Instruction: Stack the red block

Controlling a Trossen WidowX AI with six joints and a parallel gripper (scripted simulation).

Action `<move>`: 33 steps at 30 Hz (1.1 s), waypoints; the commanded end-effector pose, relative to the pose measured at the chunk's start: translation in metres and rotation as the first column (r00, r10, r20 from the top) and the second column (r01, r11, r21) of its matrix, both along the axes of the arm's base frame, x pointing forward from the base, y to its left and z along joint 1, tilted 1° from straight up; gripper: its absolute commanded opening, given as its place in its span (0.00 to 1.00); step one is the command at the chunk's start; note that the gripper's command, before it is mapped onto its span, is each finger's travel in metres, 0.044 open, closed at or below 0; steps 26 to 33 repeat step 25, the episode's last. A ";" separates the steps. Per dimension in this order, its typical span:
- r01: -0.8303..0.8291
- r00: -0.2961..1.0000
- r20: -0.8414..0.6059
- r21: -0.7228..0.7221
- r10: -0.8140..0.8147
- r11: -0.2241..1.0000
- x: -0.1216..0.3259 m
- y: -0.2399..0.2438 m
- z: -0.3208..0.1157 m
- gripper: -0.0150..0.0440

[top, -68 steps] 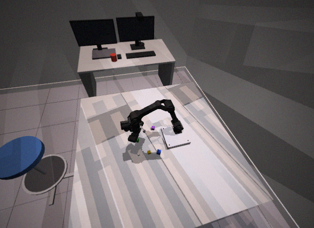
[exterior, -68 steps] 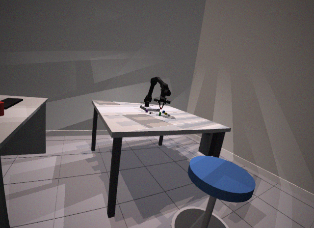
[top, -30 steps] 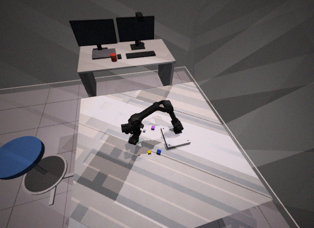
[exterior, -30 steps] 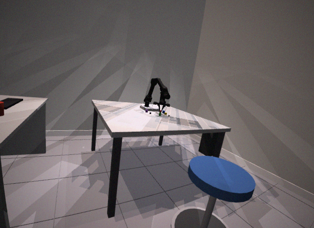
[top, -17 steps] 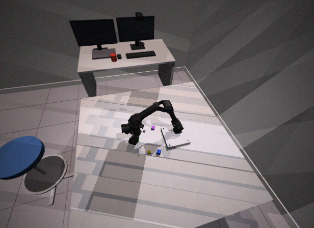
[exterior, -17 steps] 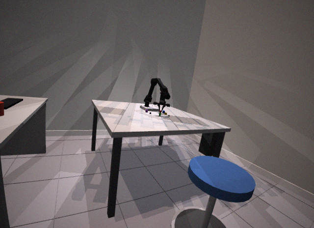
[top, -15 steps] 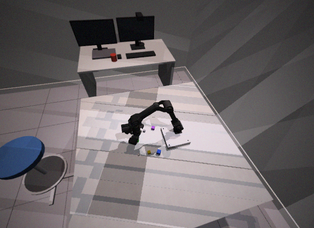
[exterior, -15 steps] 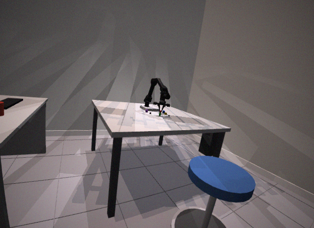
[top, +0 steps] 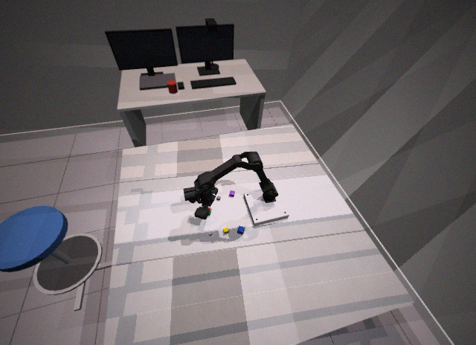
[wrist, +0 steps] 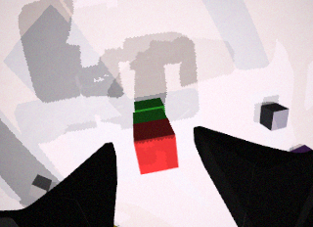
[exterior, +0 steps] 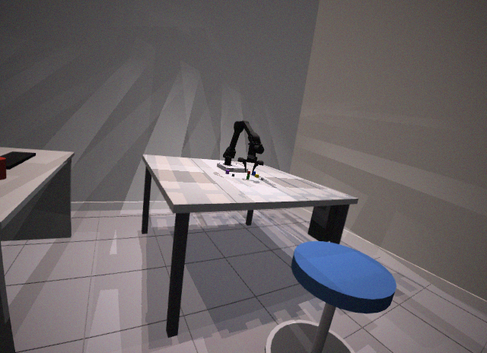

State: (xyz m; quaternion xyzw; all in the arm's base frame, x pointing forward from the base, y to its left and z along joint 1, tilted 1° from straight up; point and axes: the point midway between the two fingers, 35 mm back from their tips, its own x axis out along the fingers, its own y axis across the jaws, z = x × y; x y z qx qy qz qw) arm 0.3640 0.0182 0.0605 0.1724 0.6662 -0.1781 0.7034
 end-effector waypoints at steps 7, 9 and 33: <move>0.000 1.000 0.000 0.000 0.000 1.000 0.000 0.000 0.000 1.00; 0.000 1.000 0.000 0.000 0.000 1.000 0.000 0.000 0.000 1.00; 0.000 1.000 0.000 0.000 0.000 1.000 0.000 0.000 0.000 1.00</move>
